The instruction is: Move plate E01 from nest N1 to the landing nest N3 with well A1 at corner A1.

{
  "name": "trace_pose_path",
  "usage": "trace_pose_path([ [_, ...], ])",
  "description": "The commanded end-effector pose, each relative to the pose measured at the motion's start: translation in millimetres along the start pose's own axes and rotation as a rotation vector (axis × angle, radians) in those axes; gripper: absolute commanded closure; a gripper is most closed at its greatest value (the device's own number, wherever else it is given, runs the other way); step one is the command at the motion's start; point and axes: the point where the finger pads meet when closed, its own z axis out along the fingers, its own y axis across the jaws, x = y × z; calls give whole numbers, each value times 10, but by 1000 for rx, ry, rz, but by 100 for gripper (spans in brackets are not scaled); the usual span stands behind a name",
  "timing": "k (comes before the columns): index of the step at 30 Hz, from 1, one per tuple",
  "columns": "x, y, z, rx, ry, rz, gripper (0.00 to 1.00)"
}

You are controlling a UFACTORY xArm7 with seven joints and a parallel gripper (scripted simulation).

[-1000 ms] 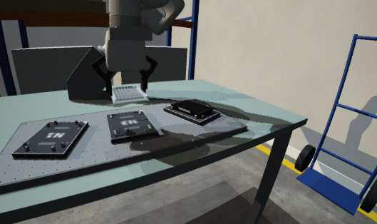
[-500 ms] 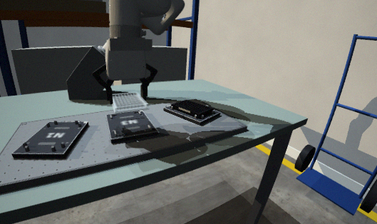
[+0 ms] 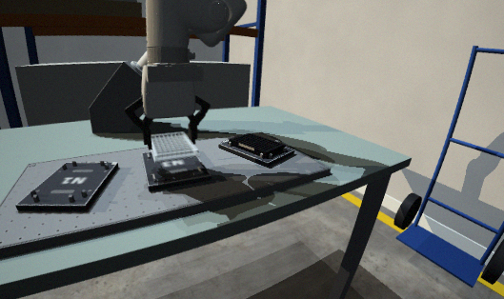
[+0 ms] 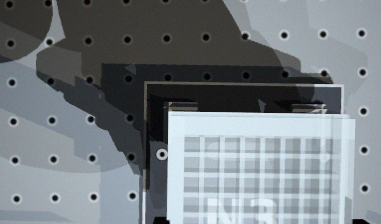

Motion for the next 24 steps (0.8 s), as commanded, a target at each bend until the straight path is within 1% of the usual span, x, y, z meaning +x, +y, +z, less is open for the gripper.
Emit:
trace_pose_path([
  [1, 12, 9, 43, -2, 3, 1, 100],
  [9, 12, 10, 176, -2, 3, 1, 100],
  [24, 12, 10, 180, -2, 3, 1, 100],
])
